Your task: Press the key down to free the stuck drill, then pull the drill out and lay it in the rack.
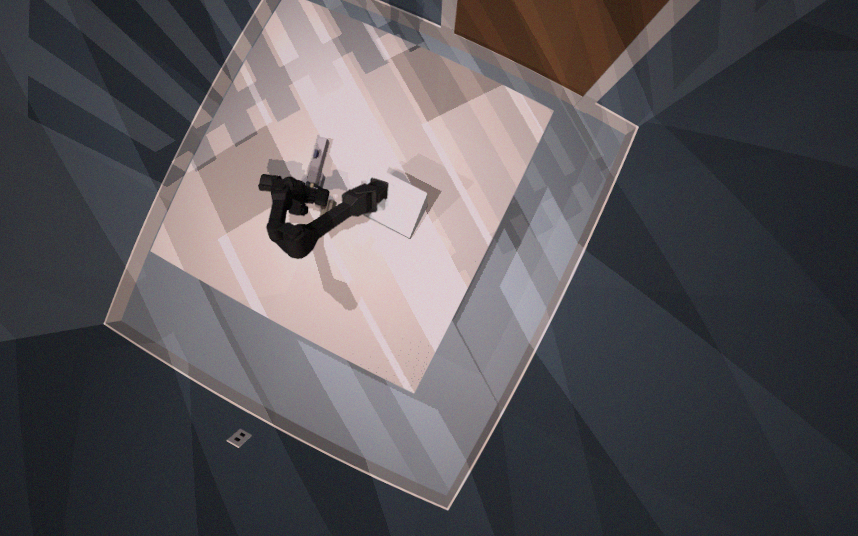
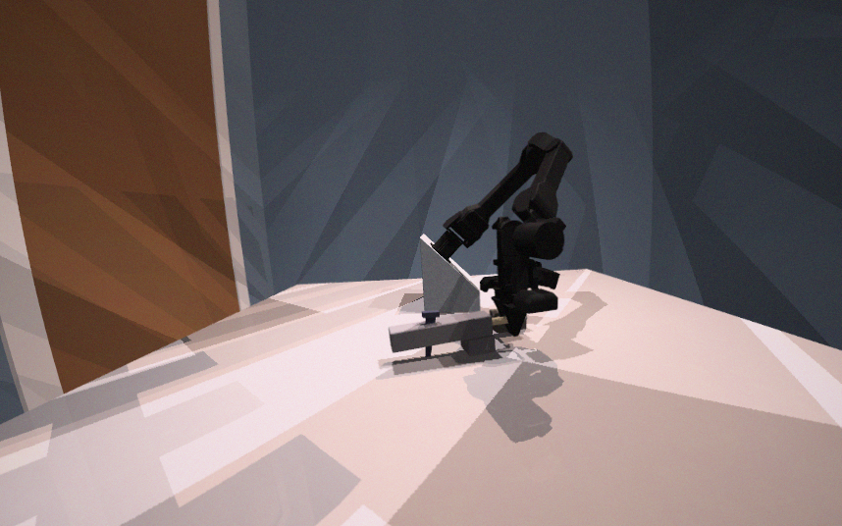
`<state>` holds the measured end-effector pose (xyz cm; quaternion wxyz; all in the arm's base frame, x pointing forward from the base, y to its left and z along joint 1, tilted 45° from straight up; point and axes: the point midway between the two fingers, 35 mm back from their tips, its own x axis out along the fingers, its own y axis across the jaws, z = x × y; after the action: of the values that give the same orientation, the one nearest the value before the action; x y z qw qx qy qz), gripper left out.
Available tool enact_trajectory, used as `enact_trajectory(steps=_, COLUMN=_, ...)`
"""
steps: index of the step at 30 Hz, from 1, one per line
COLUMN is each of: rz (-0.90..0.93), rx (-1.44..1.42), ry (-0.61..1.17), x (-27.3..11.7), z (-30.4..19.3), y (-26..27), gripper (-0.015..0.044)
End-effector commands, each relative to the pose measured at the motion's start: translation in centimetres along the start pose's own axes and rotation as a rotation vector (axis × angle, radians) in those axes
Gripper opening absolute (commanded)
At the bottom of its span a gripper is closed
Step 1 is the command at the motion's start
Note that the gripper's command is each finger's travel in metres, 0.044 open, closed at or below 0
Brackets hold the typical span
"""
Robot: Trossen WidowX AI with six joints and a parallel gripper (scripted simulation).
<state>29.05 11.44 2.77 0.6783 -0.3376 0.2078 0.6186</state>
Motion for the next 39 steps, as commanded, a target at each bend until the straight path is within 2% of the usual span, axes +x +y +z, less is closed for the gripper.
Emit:
enact_trajectory(steps=1, rz=0.000, rx=0.000, ry=-0.001, x=-0.2, z=0.0, y=0.1, gripper=0.0000)
enact_trajectory(steps=39, rz=-0.001, rx=0.000, ry=-0.003, x=-0.4, z=5.4, y=-0.1, gripper=0.0000)
